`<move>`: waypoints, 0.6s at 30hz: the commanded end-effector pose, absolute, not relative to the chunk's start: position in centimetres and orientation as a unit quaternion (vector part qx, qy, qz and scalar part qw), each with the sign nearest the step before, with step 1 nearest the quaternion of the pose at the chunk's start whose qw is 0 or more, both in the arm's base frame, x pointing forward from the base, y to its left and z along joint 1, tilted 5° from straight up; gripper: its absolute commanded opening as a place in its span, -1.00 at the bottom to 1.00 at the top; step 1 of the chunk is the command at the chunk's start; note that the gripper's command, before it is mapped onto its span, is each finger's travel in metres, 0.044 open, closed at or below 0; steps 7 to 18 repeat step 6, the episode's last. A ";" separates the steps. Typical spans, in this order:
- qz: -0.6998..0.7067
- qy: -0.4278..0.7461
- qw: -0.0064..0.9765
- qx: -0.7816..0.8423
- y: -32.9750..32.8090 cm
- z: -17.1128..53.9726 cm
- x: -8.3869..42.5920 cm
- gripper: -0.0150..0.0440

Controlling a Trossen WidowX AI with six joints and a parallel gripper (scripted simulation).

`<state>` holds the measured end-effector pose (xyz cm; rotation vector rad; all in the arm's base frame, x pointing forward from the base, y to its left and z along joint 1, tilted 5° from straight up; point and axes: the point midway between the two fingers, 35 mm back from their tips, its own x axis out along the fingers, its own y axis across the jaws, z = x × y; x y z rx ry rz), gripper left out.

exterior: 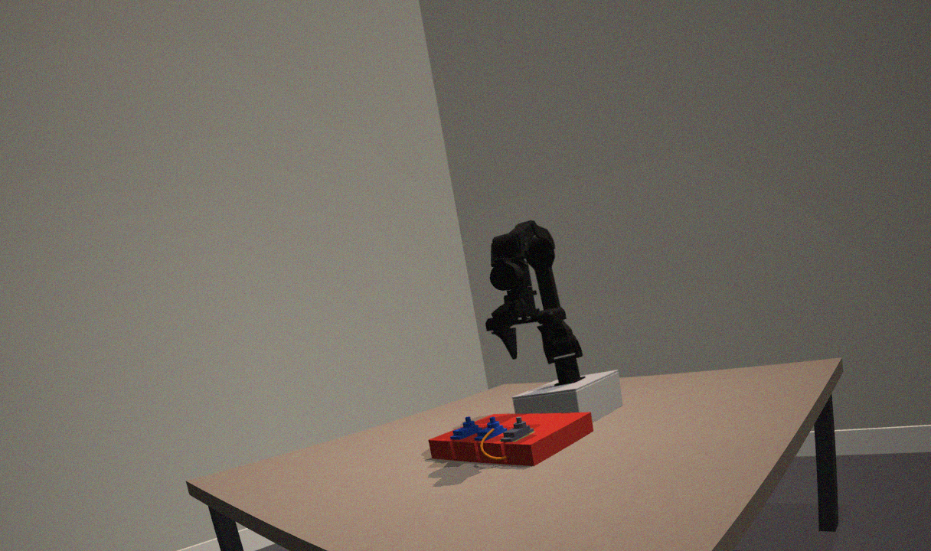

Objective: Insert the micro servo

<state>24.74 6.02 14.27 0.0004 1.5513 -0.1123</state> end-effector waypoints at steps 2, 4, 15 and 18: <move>-0.052 0.700 0.712 0.001 6.0 14.3 24.7 1.00; -0.052 0.700 0.712 0.001 6.0 14.3 24.7 1.00; -0.052 0.700 0.712 0.001 6.0 14.3 24.7 1.00; -0.052 0.700 0.712 0.001 6.0 14.3 24.7 1.00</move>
